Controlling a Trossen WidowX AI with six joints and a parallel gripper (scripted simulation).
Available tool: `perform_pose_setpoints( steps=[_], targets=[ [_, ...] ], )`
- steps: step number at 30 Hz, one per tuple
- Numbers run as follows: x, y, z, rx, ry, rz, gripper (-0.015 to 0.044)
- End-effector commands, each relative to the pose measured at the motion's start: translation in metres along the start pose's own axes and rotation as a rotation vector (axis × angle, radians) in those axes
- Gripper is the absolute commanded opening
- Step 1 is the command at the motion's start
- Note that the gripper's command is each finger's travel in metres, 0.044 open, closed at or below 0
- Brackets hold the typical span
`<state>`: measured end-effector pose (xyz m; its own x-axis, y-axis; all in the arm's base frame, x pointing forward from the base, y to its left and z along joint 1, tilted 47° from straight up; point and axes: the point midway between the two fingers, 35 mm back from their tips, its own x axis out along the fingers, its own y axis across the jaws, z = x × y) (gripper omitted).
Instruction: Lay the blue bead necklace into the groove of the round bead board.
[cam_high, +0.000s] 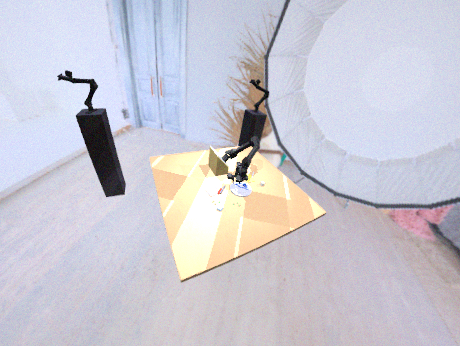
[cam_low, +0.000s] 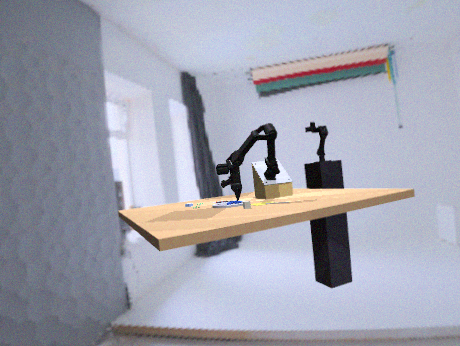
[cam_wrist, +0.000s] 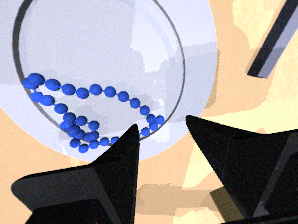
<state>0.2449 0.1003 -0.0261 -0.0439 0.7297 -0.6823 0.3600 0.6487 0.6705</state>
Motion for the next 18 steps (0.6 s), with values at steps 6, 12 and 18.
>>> perform_pose_setpoints(
  steps=[6,12,18],
  targets=[
    [-0.0022,-0.0003,-0.0002,0.001,0.002,-0.001,0.044],
    [-0.0025,-0.0003,-0.0002,0.001,0.002,-0.001,0.044],
    [-0.0025,-0.0003,-0.0002,0.001,0.002,-0.001,0.044]
  ],
)
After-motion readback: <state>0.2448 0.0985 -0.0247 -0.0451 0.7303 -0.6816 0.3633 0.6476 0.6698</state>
